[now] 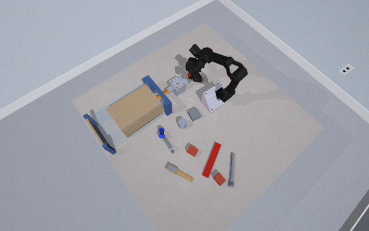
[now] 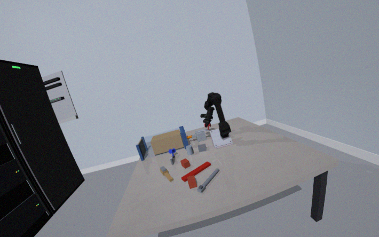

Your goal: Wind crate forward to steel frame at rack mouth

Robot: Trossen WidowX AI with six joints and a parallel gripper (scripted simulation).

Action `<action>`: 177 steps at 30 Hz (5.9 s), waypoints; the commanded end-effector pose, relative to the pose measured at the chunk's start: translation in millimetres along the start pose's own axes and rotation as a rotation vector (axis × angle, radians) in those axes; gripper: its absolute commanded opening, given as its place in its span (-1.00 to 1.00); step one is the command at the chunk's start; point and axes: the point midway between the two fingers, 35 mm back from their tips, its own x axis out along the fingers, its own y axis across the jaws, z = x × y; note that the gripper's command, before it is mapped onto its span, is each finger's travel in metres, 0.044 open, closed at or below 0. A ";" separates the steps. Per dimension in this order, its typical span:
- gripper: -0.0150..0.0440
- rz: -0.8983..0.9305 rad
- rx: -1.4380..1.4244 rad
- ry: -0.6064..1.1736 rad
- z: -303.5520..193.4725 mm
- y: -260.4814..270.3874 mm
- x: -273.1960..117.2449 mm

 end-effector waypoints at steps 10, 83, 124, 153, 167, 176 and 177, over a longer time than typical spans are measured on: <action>-0.49 -0.030 -0.004 0.011 1.0 -25.9 -0.2; -0.49 -0.033 -0.009 0.006 69.8 -95.9 28.4; -0.49 -0.032 -0.011 0.003 118.7 -92.5 51.0; -0.49 -0.029 -0.012 0.002 148.6 -73.8 65.7; -0.49 -0.028 -0.013 0.001 160.3 -60.6 71.8; -0.49 -0.027 -0.013 0.001 166.7 -50.8 75.3; -0.49 -0.027 -0.013 0.001 167.2 -49.9 75.6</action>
